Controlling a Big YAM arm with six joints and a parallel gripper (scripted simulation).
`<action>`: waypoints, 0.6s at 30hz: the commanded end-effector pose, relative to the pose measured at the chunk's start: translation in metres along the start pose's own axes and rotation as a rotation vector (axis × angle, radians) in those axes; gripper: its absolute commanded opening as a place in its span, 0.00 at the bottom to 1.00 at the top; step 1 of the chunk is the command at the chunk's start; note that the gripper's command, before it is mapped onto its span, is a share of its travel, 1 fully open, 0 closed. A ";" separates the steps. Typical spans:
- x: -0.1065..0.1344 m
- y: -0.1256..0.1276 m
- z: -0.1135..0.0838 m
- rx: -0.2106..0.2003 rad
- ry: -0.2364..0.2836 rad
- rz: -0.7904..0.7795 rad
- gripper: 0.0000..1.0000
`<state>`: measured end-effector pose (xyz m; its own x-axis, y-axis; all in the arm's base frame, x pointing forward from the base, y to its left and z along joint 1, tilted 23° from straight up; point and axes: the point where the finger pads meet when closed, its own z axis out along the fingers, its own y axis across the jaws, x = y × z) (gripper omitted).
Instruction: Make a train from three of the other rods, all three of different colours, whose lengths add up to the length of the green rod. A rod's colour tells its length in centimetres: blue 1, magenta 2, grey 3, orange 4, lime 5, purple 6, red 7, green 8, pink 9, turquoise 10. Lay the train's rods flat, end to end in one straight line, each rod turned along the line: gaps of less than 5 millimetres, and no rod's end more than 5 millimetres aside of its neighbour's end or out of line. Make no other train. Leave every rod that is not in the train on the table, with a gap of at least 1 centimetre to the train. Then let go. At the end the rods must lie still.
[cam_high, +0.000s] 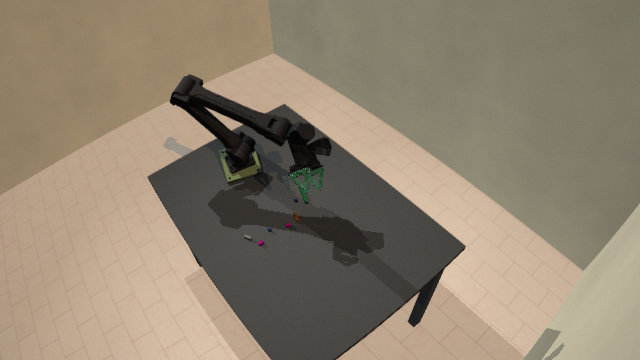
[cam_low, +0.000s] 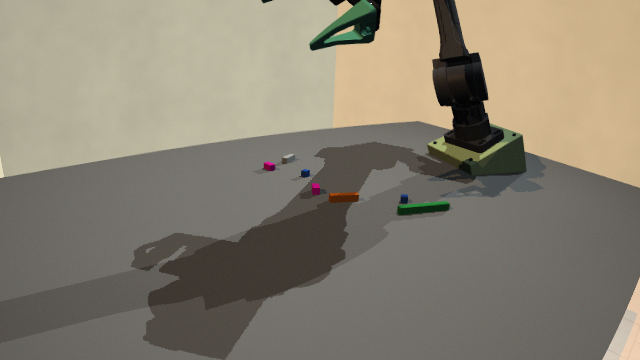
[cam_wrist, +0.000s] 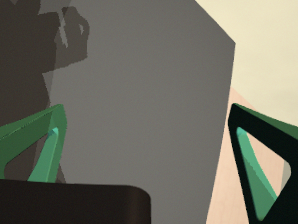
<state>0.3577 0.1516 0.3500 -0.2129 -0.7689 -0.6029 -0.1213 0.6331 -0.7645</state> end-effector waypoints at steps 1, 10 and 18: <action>-0.035 -0.030 -0.010 0.024 -0.063 0.101 1.00; -0.035 -0.030 -0.010 0.026 -0.064 0.102 1.00; -0.024 -0.031 -0.001 0.012 -0.035 0.164 1.00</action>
<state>0.3639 0.1414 0.3423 -0.2503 -0.7197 -0.6476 -0.1168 0.6864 -0.7178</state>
